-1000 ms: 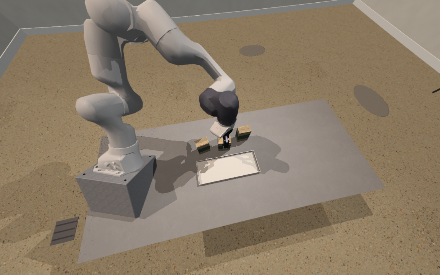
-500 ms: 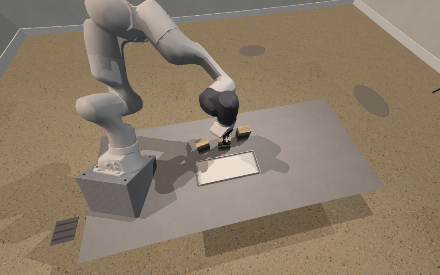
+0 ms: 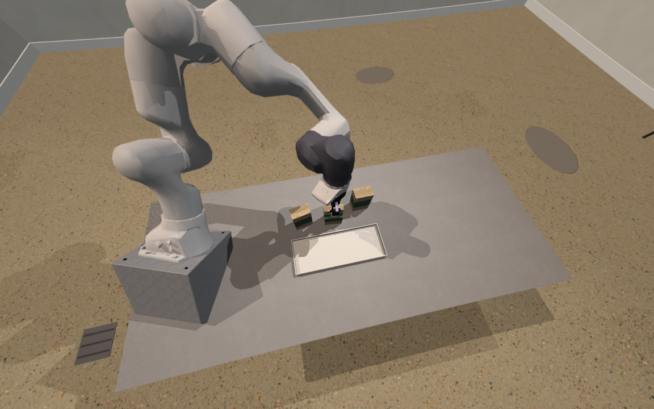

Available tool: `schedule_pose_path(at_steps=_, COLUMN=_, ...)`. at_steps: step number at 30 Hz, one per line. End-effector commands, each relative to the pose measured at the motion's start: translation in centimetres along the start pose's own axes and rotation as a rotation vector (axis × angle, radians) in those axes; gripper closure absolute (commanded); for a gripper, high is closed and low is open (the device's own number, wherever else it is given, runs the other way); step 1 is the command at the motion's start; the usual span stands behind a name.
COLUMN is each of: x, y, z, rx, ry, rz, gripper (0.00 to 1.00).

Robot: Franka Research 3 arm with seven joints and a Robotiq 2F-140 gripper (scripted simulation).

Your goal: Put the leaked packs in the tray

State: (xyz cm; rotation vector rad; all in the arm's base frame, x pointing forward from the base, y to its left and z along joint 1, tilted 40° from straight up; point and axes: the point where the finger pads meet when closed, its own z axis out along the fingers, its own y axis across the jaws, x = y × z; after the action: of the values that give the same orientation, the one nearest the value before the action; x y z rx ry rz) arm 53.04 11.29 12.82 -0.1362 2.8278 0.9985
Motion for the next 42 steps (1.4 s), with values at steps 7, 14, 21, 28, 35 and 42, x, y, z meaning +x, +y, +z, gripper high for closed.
schedule_pose_path(at_steps=7, x=0.2, y=0.1, z=0.3, rx=-0.003, ry=0.003, rz=-0.004, gripper=0.77)
schedule_pose_path(at_steps=14, x=0.2, y=0.1, z=0.3, rx=-0.003, ry=0.003, rz=-0.004, gripper=0.77)
schedule_pose_path(at_steps=21, x=0.2, y=0.1, z=0.3, rx=-0.003, ry=0.003, rz=-0.004, gripper=0.77)
schedule_pose_path(at_steps=28, x=0.2, y=0.1, z=0.3, rx=-0.003, ry=0.003, rz=-0.004, gripper=0.77)
schedule_pose_path(at_steps=35, x=0.2, y=0.1, z=0.1, rx=-0.003, ry=0.003, rz=-0.004, gripper=0.77)
schedule_pose_path(at_steps=42, x=0.2, y=0.1, z=-0.9, rx=-0.003, ry=0.003, rz=-0.004, gripper=0.77)
